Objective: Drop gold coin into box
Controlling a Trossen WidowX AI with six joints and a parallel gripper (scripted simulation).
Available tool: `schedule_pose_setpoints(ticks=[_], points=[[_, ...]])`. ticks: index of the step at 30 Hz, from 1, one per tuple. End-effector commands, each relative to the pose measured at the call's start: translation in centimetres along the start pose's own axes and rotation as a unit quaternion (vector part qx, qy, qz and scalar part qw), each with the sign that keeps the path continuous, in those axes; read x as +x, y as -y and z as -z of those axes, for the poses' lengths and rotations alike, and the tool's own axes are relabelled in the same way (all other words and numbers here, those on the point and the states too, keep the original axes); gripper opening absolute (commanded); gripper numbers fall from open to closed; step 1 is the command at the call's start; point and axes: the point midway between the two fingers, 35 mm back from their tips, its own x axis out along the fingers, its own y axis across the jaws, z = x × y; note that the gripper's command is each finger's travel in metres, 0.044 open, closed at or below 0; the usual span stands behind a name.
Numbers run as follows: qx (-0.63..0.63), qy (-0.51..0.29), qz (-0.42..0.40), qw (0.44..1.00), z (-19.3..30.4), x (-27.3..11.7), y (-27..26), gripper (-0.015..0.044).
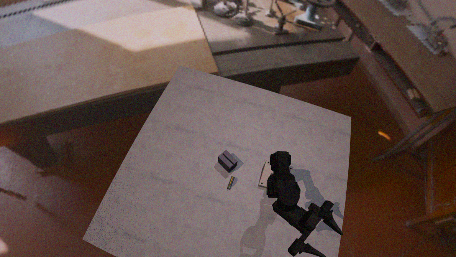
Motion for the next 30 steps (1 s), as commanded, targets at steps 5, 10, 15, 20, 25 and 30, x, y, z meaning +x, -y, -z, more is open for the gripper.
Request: schedule_pose_setpoints(ticks=[5,10,15,20,25,30], points=[[0.033,-0.018,0.045,0.998,1.8,1.5,2.3,0.0269],[0.1,-0.105,0.12,0.982,8.3,3.7,6.5,0.0161],[0.109,-0.149,0.195,0.963,11.7,3.6,9.9,0.0161],[0.166,-0.205,0.266,0.927,16.9,2.7,13.5,0.0161],[0.173,-0.226,0.336,0.898,19.9,0.9,16.7,0.0161],[0.241,-0.271,0.426,0.829,25.5,-3.2,20.3,0.0161]])
